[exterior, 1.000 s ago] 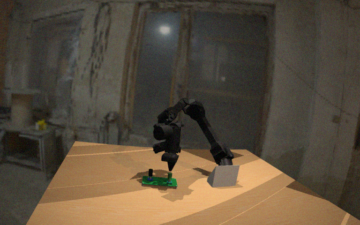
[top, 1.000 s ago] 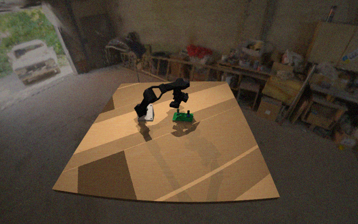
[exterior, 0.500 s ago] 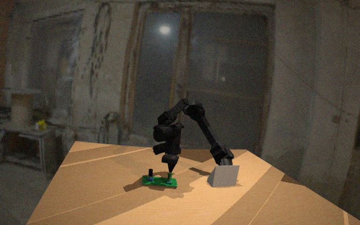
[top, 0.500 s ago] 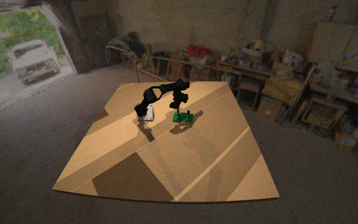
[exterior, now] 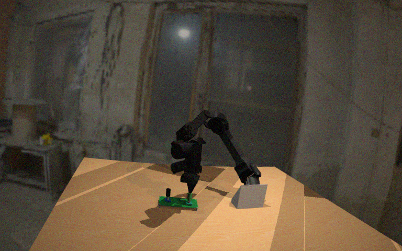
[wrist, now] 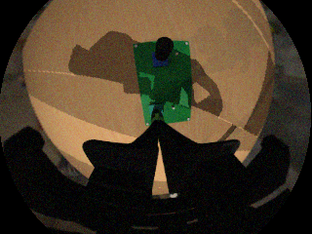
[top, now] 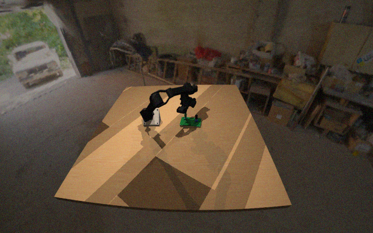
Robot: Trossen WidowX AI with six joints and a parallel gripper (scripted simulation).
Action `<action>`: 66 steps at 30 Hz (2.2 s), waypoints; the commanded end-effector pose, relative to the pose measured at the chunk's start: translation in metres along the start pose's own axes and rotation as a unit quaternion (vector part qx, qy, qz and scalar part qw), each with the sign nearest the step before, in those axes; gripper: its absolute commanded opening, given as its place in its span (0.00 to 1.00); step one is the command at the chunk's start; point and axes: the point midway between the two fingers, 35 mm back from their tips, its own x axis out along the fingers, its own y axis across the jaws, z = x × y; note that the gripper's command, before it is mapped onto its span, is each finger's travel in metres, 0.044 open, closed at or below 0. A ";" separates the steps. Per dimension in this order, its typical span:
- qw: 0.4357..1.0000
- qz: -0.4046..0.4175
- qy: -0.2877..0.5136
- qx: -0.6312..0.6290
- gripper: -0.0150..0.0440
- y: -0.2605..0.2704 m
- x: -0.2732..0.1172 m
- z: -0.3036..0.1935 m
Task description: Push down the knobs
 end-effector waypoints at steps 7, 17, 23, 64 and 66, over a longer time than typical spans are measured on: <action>1.000 -0.001 -0.001 -0.003 0.25 0.000 0.002 0.000; 1.000 -0.001 -0.001 -0.003 0.25 0.000 0.001 0.000; 1.000 -0.001 -0.001 -0.003 0.25 0.000 0.002 0.000; 1.000 -0.001 -0.001 -0.003 0.25 0.000 0.007 0.000; 1.000 -0.001 -0.001 -0.003 0.25 0.000 0.008 0.000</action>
